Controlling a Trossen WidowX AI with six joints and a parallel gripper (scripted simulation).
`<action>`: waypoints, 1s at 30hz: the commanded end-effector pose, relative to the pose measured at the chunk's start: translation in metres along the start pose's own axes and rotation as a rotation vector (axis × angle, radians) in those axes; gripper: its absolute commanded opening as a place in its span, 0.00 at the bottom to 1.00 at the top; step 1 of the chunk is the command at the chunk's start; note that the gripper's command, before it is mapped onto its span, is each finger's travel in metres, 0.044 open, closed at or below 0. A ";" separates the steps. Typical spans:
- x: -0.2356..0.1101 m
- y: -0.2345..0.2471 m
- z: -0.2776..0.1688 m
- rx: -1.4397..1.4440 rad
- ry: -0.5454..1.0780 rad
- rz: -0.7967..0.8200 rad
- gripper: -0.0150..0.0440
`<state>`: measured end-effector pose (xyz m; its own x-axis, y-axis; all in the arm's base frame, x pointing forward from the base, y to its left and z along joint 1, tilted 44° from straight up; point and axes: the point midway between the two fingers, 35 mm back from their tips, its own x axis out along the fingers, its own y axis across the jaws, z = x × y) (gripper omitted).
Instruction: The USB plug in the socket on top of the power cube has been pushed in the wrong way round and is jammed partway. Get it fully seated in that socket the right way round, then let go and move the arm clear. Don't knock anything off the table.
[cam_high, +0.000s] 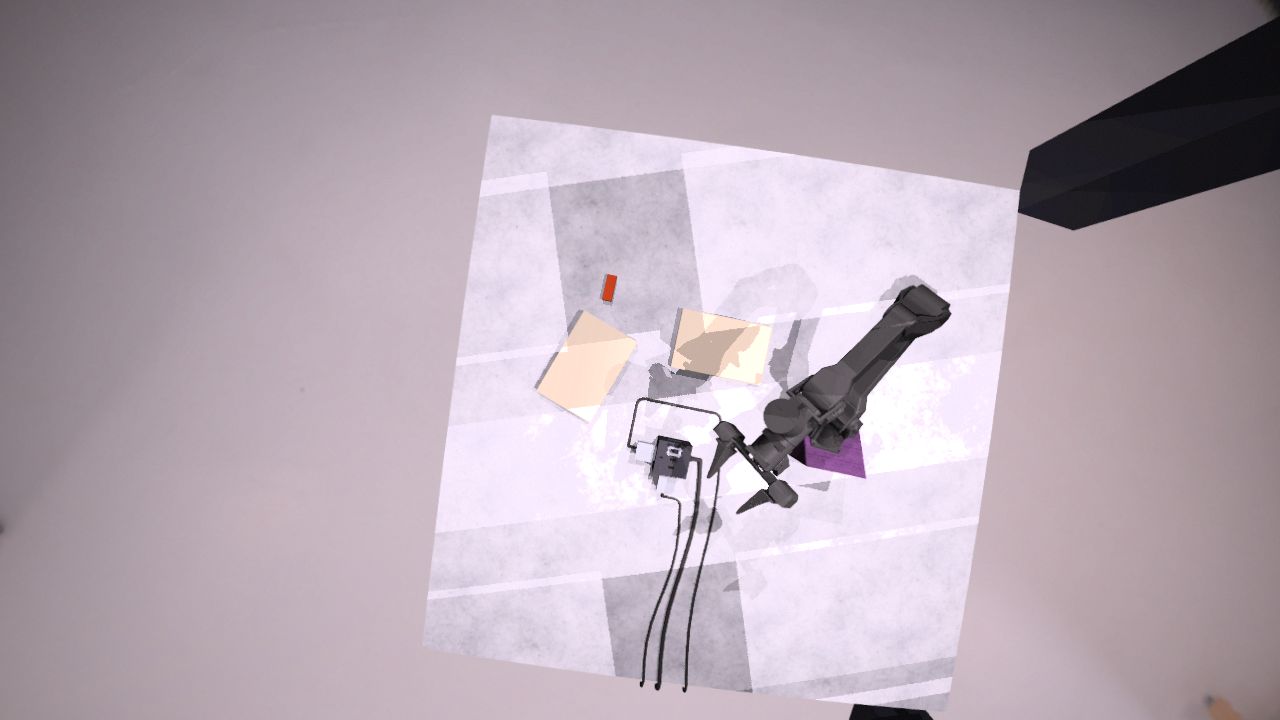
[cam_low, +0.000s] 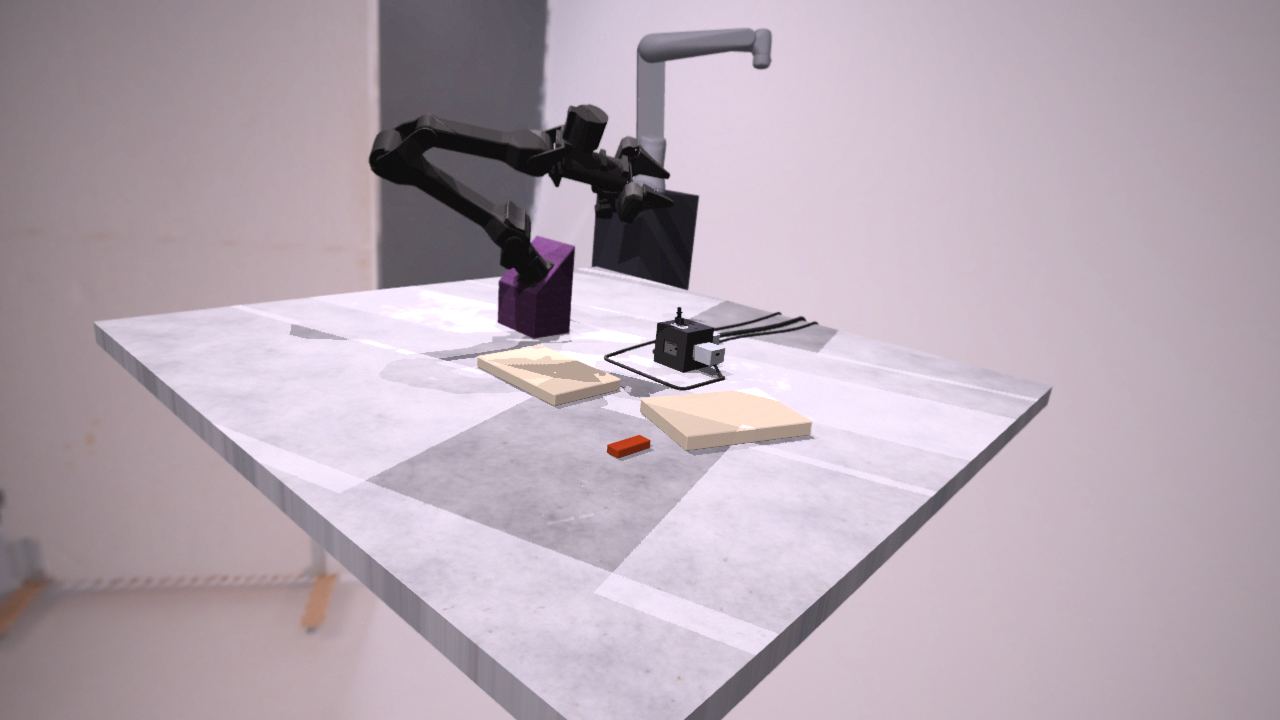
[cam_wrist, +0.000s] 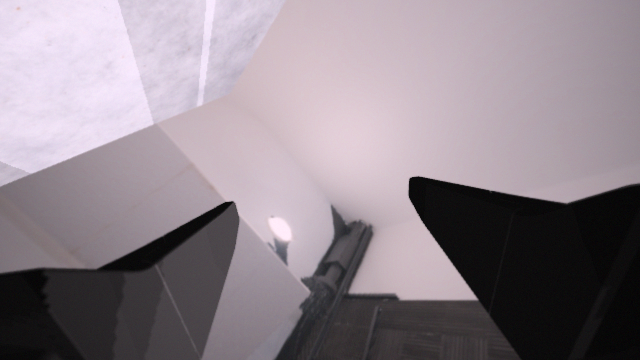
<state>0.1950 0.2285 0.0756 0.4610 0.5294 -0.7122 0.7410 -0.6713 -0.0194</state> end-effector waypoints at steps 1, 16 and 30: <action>0.001 0.001 0.000 0.017 -0.009 0.006 0.98; 0.053 0.098 0.041 1.255 -0.345 0.874 1.00; 0.070 0.149 0.070 1.654 0.026 1.610 1.00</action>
<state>0.2839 0.1600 -0.0004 0.2004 -0.4061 -0.8916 -0.8224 -0.5643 0.0722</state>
